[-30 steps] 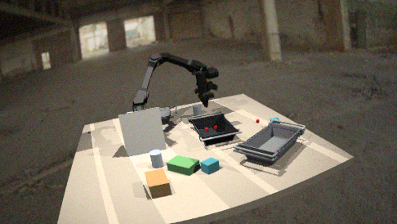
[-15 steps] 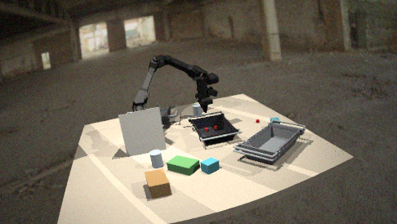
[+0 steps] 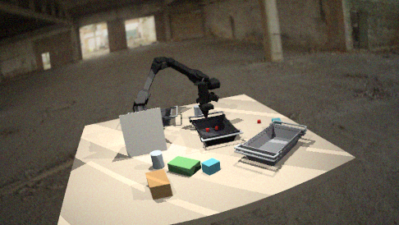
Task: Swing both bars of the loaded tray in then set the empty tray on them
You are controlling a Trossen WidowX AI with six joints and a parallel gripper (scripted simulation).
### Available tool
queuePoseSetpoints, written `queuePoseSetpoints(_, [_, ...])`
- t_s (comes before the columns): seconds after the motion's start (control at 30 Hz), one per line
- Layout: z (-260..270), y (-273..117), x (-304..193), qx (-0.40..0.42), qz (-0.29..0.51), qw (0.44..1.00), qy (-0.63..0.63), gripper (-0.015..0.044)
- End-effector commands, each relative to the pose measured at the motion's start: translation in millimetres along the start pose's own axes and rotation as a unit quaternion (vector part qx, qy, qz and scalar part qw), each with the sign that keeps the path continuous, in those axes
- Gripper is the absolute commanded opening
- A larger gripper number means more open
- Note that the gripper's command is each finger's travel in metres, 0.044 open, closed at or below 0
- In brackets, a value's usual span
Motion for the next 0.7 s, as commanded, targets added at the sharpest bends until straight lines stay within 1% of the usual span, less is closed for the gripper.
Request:
queuePoseSetpoints(0.0, [-9.6, -14.4, 1.8, -0.005, -0.007, 1.000, 0.003, 0.0087])
queuePoseSetpoints(0.4, [-37.6, -22.7, 2.5, -0.005, -0.007, 1.000, 0.003, 0.0087])
queuePoseSetpoints(0.57, [-56.6, -15.7, 3.1, -0.006, -0.007, 1.000, 0.003, 0.0087])
queuePoseSetpoints(0.67, [-67.2, -4.8, 3.5, -0.006, -0.007, 1.000, 0.003, 0.0087])
Point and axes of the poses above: the point midway between the two fingers, 35 mm back from their tips, its own y axis out along the fingers, its own z axis across the jaws, x = y × z, the point moved 6 cm from there along -y, back along the fingers, and after that the axes turned 2 degrees about y, right-handed, at the moved point
